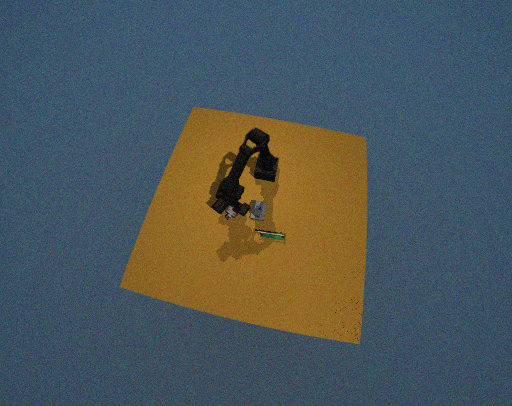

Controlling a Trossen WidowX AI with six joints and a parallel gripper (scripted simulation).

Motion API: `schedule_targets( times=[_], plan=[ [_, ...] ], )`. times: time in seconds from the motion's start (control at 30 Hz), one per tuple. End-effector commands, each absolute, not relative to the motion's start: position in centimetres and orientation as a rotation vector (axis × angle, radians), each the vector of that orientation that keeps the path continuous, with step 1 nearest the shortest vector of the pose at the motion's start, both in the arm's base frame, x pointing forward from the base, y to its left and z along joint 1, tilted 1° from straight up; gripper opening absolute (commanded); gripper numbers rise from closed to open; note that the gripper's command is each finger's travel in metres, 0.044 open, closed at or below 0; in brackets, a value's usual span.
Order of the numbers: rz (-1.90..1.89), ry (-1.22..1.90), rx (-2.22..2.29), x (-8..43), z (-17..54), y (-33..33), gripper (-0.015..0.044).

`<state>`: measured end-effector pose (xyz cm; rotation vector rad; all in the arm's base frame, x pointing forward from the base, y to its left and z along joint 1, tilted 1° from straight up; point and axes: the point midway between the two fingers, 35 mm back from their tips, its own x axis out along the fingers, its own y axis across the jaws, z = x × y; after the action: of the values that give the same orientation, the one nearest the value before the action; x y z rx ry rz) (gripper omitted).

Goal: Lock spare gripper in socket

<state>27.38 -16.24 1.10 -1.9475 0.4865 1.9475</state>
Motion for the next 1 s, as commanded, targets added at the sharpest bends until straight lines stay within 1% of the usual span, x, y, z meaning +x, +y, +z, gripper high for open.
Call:
schedule_targets(
  times=[0.0, 0.23, 0.53, 0.67, 0.73, 0.97],
  plan=[
    [1.948, 0.486, -1.947, 27.4, 1.0, -16.2, 0.0440],
    [1.948, 0.486, -1.947, 27.4, 1.2, -16.2, 0.0440],
    [1.948, 0.486, -1.947, 27.4, 6.9, -16.2, 0.0440],
    [1.943, 0.477, -1.975, 27.6, 6.5, -16.4, 0.0440],
    [1.991, 0.370, -2.087, 27.7, 6.5, -16.4, 0.0440],
    [2.221, -0.259, -2.657, 28.0, 6.5, -16.6, 0.0440]
  ],
)
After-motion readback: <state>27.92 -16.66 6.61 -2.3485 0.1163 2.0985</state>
